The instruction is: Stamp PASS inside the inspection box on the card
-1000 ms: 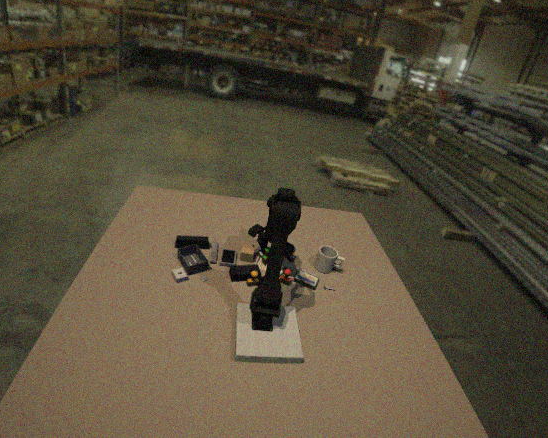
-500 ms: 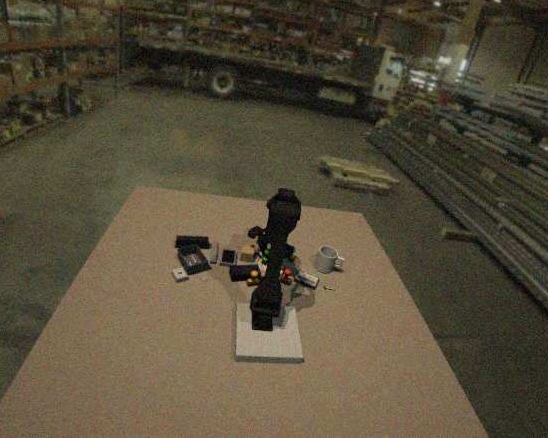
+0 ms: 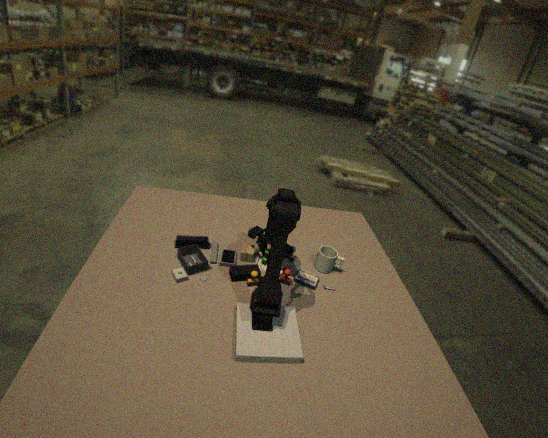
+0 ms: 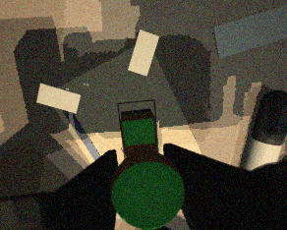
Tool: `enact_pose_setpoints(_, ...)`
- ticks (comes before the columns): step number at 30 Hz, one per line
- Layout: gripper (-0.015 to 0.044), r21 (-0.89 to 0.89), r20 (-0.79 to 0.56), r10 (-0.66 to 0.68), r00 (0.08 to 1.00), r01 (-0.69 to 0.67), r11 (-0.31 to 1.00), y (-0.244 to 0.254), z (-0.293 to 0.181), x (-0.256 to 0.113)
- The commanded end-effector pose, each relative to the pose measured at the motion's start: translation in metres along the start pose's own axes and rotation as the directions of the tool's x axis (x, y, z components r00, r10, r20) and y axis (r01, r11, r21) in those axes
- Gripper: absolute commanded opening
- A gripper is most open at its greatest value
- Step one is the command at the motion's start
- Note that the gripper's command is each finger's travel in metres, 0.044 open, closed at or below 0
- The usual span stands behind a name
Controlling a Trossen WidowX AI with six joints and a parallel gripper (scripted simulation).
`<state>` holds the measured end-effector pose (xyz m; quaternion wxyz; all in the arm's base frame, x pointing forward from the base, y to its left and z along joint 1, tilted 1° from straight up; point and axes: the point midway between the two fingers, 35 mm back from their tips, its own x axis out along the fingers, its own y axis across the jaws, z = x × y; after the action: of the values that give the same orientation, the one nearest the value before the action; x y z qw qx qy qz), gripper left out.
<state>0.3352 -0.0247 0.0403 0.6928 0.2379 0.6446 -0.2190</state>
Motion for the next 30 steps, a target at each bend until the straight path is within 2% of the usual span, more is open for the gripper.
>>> enact_pose_setpoints(1, 0.0000, 0.006, -0.001, -0.005, 1.000, 0.005, 1.000, -0.0005, -0.0001, 0.0027)
enact_pose_setpoints(30, 0.0000, 0.006, 0.000, -0.005, 1.000, 0.005, 1.000, -0.0007, -0.0003, 0.0079)
